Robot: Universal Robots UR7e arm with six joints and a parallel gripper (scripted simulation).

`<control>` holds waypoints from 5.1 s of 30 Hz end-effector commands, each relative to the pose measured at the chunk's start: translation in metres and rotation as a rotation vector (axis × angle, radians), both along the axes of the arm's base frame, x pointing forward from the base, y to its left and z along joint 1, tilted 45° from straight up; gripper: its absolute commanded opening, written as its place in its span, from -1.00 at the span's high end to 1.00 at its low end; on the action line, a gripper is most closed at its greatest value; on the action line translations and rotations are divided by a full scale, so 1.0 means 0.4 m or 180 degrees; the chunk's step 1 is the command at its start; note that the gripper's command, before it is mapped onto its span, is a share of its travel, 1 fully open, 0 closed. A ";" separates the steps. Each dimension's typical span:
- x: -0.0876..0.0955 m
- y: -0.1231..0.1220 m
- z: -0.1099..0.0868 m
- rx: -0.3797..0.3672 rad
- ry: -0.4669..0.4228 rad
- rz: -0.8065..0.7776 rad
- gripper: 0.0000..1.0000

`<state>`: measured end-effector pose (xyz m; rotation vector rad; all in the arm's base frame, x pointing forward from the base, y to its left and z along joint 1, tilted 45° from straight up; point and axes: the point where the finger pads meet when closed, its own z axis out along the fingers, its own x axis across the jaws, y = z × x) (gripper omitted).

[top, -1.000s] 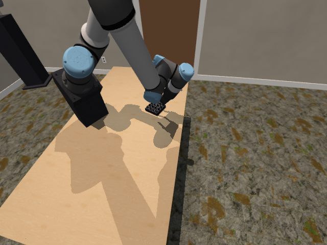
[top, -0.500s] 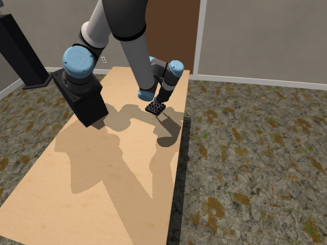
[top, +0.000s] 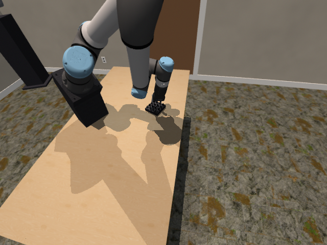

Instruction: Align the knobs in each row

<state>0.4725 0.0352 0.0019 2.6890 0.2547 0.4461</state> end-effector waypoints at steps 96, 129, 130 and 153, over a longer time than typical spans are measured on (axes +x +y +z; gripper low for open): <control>-0.096 0.032 -0.006 0.0682 -0.1806 -0.1993 -1.00; -0.096 0.032 -0.006 0.0682 -0.1806 -0.1993 -1.00; -0.096 0.032 -0.006 0.0682 -0.1806 -0.1993 -1.00; -0.096 0.032 -0.006 0.0682 -0.1806 -0.1993 -1.00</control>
